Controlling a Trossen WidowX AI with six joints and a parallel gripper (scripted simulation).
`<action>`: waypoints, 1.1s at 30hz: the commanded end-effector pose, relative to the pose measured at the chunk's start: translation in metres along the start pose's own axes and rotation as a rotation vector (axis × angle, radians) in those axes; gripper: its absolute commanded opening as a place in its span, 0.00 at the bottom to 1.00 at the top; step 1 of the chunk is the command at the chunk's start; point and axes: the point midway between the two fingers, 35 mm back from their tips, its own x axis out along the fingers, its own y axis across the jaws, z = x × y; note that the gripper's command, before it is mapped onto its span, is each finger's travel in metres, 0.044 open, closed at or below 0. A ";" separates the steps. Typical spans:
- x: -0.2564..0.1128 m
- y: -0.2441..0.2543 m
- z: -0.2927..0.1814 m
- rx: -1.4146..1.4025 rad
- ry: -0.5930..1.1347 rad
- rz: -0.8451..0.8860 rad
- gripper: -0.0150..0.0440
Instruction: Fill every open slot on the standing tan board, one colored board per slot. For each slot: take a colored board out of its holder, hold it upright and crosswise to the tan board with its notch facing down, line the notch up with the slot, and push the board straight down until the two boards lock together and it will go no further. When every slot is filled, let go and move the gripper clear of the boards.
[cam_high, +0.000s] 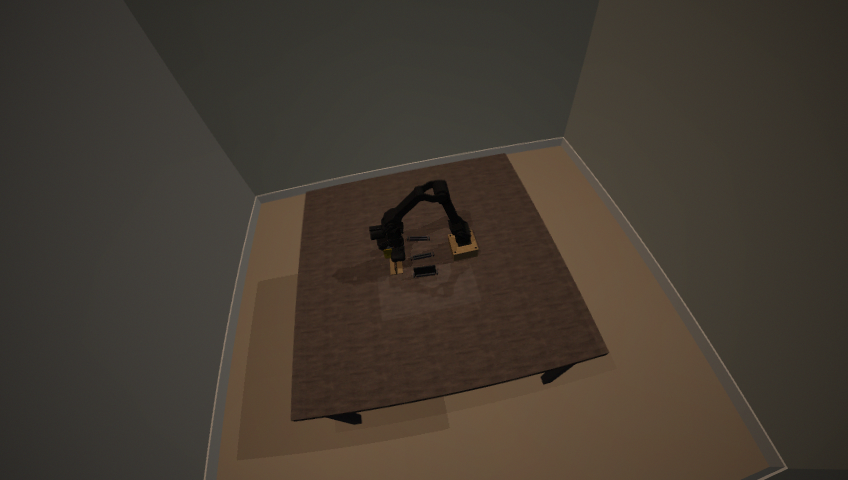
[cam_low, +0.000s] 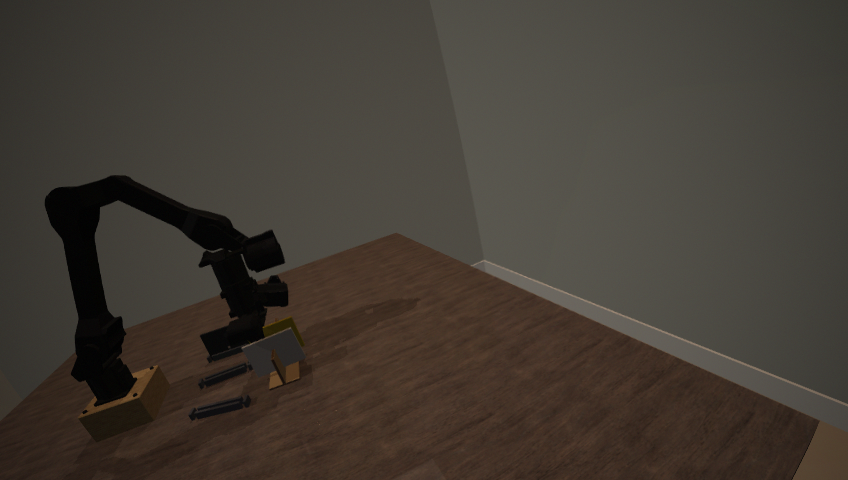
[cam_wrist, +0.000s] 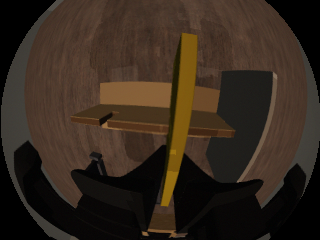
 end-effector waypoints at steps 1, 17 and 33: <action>0.000 0.000 0.000 0.007 0.001 0.001 0.25; 0.000 0.000 0.000 -0.011 0.001 0.001 0.25; 0.000 0.000 0.000 -0.013 0.001 0.001 0.25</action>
